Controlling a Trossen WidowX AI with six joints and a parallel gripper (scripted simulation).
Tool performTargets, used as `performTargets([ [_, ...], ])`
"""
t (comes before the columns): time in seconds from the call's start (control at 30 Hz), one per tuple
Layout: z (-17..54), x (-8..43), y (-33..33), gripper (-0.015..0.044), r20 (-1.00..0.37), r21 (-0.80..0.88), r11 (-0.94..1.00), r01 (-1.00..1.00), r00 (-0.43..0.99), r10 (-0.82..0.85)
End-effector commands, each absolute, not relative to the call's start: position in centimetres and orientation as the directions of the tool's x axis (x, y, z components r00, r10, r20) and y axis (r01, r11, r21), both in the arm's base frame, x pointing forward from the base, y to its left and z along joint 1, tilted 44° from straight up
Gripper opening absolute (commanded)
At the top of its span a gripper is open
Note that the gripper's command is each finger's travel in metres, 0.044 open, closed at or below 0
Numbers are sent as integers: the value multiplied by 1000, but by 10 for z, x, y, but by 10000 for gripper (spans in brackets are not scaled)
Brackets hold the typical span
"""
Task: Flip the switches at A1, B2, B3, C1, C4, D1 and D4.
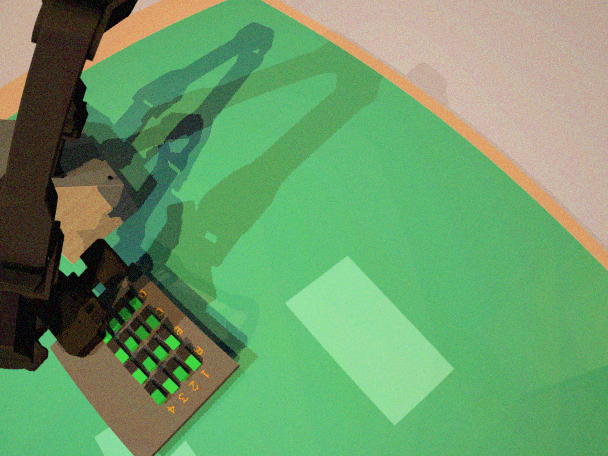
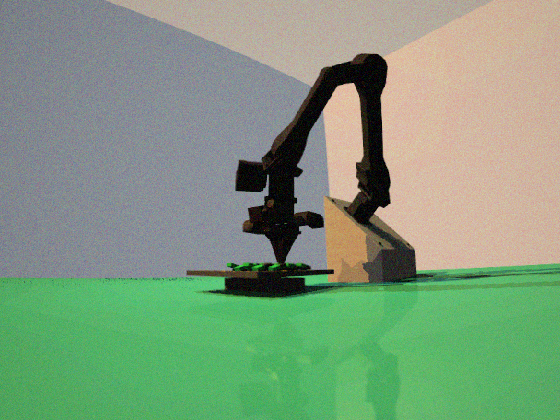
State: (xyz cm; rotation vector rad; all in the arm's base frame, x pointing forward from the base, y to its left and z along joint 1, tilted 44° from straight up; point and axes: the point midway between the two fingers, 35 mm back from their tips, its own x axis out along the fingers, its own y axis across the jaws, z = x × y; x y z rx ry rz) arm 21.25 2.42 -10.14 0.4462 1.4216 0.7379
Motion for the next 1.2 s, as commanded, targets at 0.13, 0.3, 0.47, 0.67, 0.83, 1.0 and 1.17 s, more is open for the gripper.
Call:
performTargets([
  [0.13,-102,212,26,0,-719,684,705,-186,-13,695],
  [0.3,-103,212,26,0,-719,684,705,-186,-13,695],
  [0.47,-103,212,27,0,-719,684,705,-186,-13,695],
  [0.67,-104,212,27,0,-719,684,705,-186,-13,695],
  [0.83,-104,212,28,0,-719,684,705,-186,-13,695],
  [1.0,-105,212,28,0,-719,684,705,-186,-13,695],
  [1.17,-105,212,29,0,-719,684,705,-186,-13,695],
])
